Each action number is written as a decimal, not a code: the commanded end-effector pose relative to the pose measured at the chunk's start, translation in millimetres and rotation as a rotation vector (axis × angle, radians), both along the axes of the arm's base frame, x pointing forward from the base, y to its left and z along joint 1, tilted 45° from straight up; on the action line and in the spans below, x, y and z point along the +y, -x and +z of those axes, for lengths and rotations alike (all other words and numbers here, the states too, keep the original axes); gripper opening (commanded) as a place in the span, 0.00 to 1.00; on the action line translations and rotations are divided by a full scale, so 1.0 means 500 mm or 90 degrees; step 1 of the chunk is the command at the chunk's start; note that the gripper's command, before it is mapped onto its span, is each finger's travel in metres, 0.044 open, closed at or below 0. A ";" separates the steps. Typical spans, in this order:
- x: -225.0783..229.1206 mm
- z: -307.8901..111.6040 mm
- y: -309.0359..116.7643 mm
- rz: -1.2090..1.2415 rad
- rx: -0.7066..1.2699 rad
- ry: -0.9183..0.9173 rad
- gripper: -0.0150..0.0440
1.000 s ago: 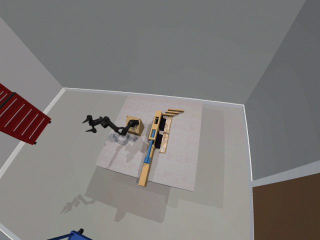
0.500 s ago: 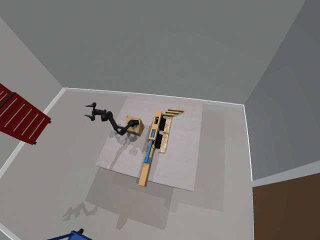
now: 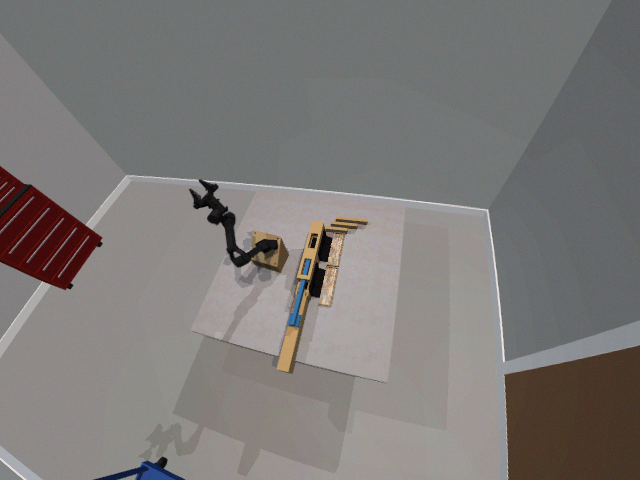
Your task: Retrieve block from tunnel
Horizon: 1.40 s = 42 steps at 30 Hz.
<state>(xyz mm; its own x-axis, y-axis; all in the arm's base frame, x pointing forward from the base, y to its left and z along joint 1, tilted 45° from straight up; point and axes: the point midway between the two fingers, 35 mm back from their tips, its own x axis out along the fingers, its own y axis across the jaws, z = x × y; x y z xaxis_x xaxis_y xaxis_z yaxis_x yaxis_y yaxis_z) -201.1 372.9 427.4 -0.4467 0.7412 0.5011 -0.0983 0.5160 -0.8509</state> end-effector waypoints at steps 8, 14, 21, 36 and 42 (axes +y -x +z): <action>0.174 -0.251 -0.243 -0.177 0.178 0.336 1.00; 0.198 -0.384 -0.394 -0.295 0.323 0.469 1.00; 0.163 -0.536 -0.574 -0.460 0.523 0.578 1.00; -0.131 -0.823 -0.876 -0.910 1.018 0.582 1.00; -0.308 -0.906 -0.928 -1.121 1.203 0.469 1.00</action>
<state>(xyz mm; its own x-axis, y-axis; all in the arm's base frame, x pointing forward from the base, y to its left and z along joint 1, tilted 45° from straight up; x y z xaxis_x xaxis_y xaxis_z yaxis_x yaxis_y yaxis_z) 252.4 270.8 -2.7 0.6360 0.1281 -0.7610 -0.6533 0.6142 -0.4426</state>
